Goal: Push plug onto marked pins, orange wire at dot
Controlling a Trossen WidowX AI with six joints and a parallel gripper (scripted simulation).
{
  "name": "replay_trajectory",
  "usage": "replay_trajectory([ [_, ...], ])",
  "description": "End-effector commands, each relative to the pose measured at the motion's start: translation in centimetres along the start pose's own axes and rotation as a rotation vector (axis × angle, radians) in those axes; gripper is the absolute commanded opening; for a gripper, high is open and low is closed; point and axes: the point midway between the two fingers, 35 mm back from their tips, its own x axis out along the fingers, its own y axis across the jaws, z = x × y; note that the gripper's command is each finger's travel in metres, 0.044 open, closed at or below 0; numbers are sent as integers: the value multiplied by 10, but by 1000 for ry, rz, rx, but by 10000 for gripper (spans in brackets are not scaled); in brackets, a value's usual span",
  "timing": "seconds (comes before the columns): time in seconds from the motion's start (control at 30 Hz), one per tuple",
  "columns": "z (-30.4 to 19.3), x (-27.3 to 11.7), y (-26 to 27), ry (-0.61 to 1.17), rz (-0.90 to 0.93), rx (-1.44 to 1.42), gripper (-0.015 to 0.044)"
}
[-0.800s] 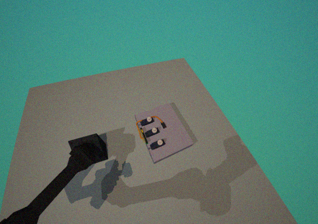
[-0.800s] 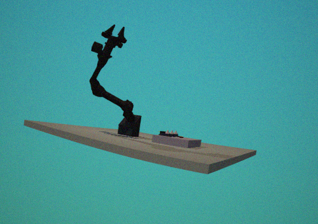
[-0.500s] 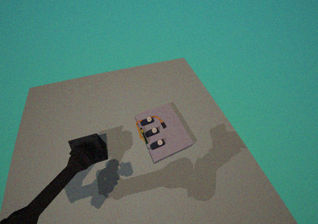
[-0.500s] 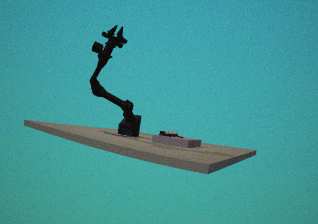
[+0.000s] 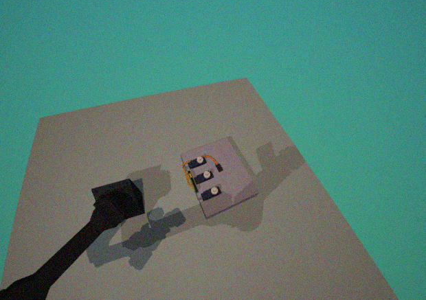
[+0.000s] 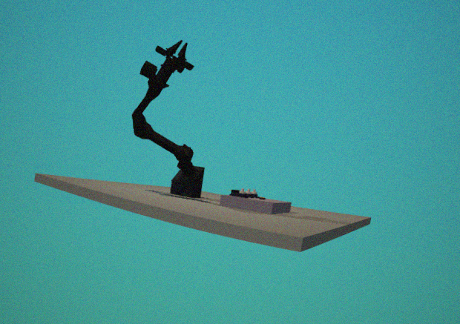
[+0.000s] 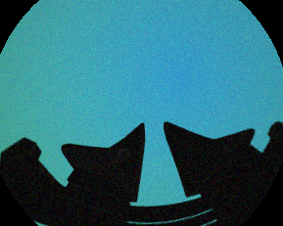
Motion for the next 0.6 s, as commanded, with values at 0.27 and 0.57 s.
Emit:
replay_trajectory([
  [0.27, -1, -2, 48, 73, 114, 231, 115],
  [0.57, -2, -7, 83, 145, 187, 403, 115],
])
